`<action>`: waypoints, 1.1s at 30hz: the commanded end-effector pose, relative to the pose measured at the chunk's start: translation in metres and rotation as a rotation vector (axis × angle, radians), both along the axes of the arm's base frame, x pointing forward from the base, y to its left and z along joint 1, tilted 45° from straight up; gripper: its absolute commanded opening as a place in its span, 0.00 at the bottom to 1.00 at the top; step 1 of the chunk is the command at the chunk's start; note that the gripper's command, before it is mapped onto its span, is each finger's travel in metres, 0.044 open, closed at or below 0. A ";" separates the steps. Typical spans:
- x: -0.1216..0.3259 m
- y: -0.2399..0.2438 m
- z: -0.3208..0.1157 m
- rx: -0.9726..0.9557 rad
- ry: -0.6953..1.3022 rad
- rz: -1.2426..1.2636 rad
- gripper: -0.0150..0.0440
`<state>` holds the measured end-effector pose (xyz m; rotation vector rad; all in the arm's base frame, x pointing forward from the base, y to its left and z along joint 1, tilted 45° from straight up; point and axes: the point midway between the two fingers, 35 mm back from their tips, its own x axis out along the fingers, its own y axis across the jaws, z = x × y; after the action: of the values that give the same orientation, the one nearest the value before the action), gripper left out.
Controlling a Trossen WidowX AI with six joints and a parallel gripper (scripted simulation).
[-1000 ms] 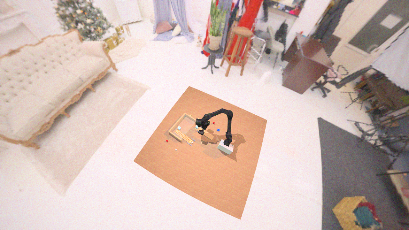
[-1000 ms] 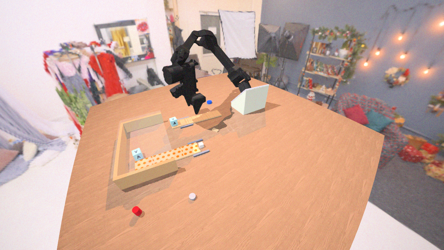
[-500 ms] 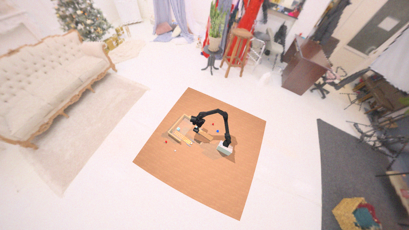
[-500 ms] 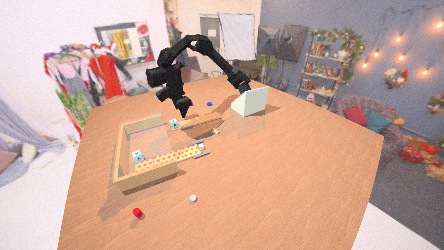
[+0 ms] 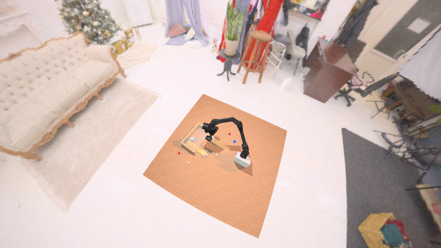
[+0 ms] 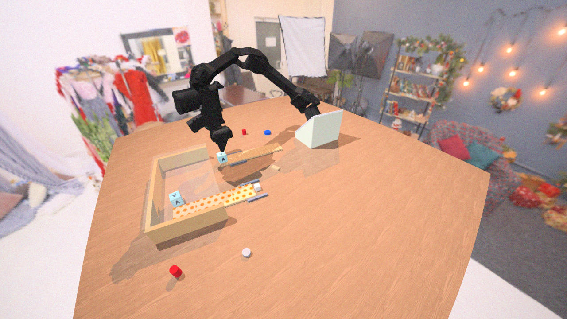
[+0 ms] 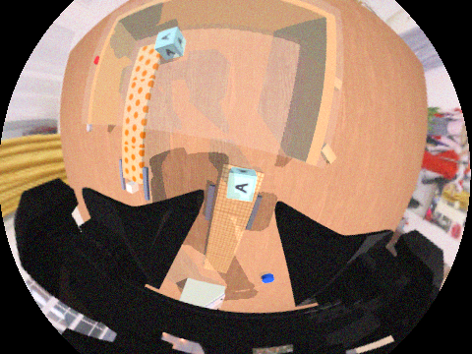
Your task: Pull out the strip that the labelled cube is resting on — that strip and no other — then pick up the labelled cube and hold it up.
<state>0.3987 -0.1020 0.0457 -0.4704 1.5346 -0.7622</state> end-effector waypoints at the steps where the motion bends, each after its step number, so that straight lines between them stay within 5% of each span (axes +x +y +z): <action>1: 0.000 -0.006 -0.007 -0.003 0.009 -0.001 0.68; 33: -0.007 -0.038 -0.037 -0.006 0.009 -0.001 0.68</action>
<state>0.3943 -0.1389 0.0114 -0.4700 1.5332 -0.7677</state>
